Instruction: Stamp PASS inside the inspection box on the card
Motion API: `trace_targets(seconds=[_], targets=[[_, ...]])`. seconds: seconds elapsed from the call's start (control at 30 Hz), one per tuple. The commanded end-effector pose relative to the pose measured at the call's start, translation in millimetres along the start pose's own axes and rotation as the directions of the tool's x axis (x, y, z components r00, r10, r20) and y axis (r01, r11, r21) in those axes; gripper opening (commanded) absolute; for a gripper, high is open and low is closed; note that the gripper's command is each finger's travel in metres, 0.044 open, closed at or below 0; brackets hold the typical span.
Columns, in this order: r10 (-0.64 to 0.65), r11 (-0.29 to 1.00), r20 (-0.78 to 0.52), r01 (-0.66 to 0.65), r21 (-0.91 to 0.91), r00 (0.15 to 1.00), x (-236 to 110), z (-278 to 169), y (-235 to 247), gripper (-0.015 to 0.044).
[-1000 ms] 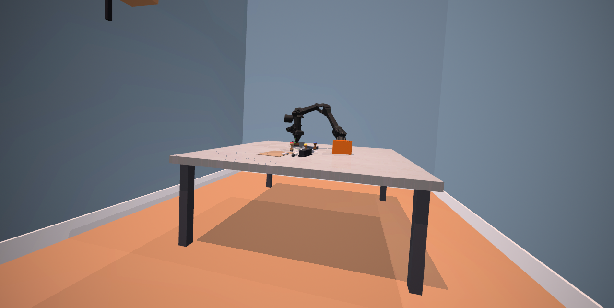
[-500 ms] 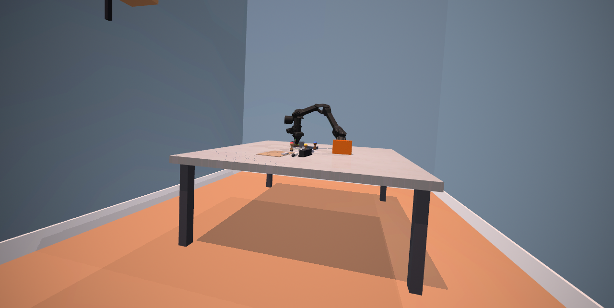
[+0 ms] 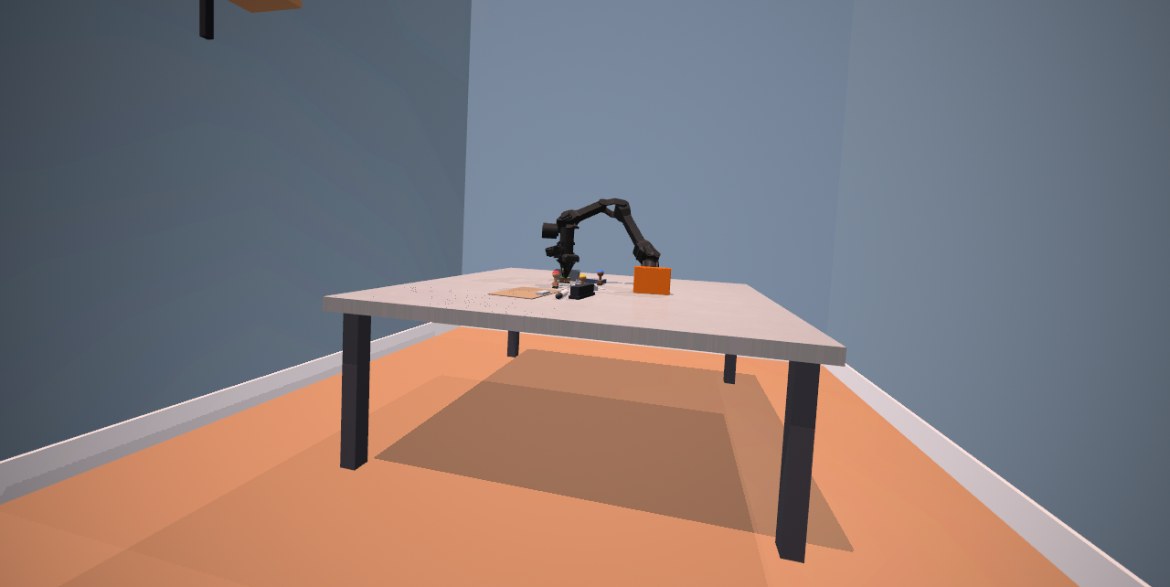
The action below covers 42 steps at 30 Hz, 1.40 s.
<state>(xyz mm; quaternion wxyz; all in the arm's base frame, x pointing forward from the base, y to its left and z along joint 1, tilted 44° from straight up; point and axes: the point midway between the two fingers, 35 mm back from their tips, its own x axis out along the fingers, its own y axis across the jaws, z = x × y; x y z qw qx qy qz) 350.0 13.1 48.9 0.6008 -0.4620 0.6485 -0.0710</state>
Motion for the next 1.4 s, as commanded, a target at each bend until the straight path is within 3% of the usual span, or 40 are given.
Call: trace_targets(seconds=[0.0,1.37], targets=[[-0.002,1.000,-0.007,0.002,-0.007,1.000,4.5,-2.1,1.2,0.0000],[-0.001,1.000,-0.006,0.001,-0.003,1.000,10.1,-2.2,1.3,0.0000]])
